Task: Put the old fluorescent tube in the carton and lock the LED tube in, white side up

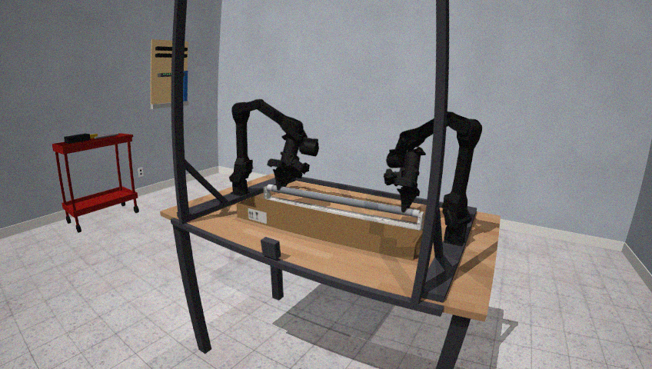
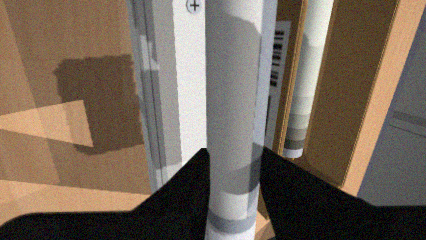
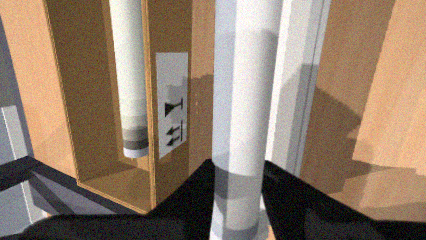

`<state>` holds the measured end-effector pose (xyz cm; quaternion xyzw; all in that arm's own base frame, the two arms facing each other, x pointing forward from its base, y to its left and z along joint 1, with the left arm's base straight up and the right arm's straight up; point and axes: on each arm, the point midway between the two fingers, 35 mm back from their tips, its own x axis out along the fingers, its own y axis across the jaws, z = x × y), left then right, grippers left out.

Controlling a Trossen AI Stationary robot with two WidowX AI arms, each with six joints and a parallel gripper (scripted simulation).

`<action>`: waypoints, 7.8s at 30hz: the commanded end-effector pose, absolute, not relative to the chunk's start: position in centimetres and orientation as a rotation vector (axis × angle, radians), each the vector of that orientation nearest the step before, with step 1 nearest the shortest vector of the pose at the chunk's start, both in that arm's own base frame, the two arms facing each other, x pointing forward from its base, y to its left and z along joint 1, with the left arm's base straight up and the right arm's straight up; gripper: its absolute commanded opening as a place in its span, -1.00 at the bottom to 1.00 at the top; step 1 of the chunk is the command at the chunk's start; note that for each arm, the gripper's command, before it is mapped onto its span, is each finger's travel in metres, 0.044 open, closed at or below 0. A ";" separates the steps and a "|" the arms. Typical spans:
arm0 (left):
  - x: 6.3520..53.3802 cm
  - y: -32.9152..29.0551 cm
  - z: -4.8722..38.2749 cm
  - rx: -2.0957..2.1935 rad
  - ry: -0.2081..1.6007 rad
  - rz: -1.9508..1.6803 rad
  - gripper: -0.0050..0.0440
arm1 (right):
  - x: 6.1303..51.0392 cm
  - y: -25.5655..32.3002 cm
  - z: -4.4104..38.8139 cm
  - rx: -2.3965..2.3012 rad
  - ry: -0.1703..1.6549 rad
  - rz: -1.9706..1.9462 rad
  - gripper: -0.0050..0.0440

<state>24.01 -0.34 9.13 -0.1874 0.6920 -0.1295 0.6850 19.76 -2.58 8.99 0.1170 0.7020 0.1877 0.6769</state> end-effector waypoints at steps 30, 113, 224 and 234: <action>24.6 -0.4 8.2 -0.349 1.523 -0.222 -0.49 | 20.5 -2.2 8.1 0.180 1.556 0.350 -0.48; 24.3 -4.1 13.7 0.132 1.560 0.280 0.14 | 19.8 1.7 13.5 -0.311 1.532 -0.161 0.14; 24.3 -3.0 7.8 0.237 1.546 0.369 -0.49 | 20.1 -0.1 7.7 -0.381 1.511 -0.228 -0.47; 24.5 -3.5 8.8 0.231 1.538 0.367 0.14 | 20.3 0.4 9.0 -0.375 1.493 -0.229 0.14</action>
